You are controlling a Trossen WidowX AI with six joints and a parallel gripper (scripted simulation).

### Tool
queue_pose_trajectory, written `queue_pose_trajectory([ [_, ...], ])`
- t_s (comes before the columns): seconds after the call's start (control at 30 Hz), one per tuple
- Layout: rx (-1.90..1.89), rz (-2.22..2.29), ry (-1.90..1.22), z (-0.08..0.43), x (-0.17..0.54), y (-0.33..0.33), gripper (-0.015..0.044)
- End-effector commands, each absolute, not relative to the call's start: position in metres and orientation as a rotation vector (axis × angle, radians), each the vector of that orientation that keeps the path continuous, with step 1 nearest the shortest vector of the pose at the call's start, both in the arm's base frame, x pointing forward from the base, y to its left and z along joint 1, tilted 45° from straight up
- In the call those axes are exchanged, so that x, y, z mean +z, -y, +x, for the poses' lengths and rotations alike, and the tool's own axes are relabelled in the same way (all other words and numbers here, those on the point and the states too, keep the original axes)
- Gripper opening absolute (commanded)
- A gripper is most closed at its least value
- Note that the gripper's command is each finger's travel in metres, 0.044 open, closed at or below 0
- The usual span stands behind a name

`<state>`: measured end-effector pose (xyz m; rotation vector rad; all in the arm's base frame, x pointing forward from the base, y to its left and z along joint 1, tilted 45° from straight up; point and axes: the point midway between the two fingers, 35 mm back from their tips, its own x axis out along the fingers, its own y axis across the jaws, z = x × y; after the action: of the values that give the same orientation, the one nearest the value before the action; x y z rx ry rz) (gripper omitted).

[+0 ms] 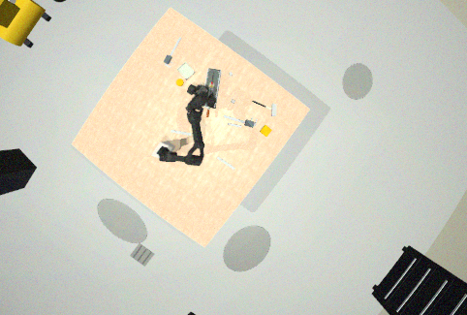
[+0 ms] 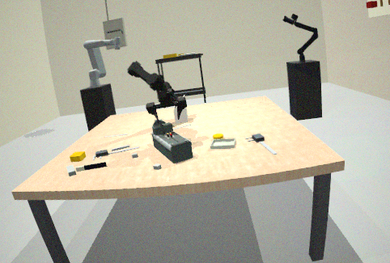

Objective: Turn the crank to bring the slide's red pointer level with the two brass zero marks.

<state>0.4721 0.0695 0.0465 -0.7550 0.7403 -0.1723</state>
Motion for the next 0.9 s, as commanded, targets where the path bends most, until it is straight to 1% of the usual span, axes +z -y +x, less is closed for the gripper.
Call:
queue_pose_trajectory([
  [0.0, -0.158, -0.756, -0.725, 0.474, 0.047, -0.073, 0.044],
  [0.43, -0.158, -0.756, -0.725, 0.474, 0.048, -0.074, 0.044],
  [0.67, -0.165, -0.751, -0.726, 0.469, 0.087, -0.112, 0.044],
  [0.87, -0.118, -0.785, -0.753, 0.459, 0.1, -0.102, 0.044],
])
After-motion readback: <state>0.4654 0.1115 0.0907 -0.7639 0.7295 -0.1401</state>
